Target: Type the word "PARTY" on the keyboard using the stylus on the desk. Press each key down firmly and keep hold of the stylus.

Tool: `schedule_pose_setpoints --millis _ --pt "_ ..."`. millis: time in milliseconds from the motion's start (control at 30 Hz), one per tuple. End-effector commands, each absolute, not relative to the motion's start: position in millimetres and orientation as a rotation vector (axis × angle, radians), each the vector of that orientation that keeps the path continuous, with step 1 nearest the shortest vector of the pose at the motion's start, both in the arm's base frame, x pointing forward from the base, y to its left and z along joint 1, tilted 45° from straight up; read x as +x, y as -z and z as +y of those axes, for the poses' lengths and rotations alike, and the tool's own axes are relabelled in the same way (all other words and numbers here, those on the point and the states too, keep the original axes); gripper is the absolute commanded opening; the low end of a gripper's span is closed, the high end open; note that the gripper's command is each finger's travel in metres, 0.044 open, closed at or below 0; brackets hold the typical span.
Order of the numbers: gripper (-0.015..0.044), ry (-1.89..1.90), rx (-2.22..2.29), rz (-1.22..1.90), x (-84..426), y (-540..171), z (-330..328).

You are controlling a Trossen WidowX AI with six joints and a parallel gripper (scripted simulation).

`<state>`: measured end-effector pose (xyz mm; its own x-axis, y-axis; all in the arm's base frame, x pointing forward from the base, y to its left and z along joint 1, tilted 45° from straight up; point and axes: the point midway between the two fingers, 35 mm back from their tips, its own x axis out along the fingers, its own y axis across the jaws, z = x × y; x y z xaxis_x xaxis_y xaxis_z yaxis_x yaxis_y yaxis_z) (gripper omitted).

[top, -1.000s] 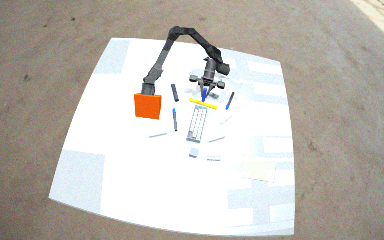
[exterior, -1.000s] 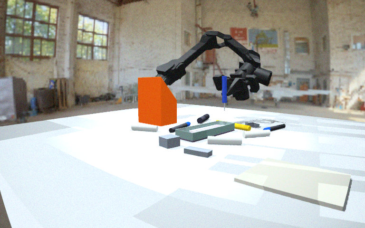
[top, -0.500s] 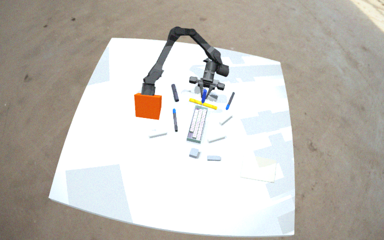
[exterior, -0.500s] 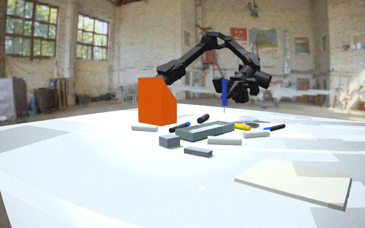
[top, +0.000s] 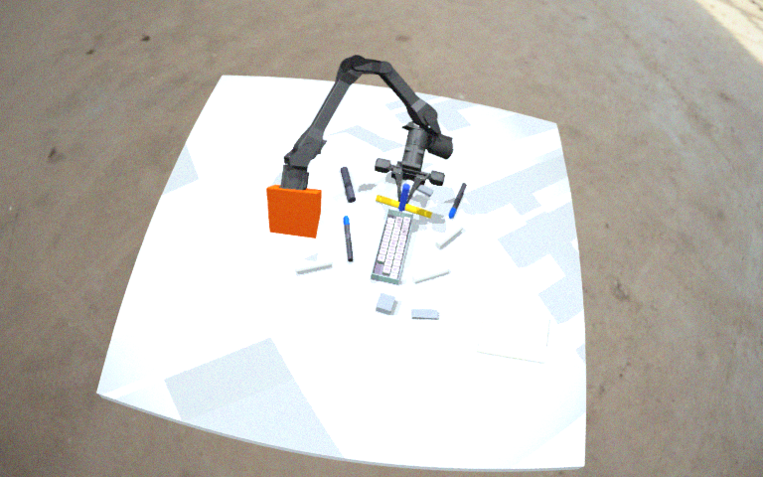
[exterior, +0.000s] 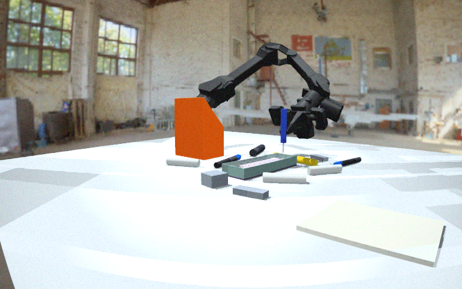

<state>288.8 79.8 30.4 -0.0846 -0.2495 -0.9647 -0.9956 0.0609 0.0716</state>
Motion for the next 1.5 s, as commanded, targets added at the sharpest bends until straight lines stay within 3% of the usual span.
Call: schedule_pose_setpoints --millis 0,1467 --pt "0.0081 -1.098 -1.310 1.483 288.1 -26.9 82.3" --pt "0.0081 -1.098 -1.310 1.483 288.2 -17.6 91.6"
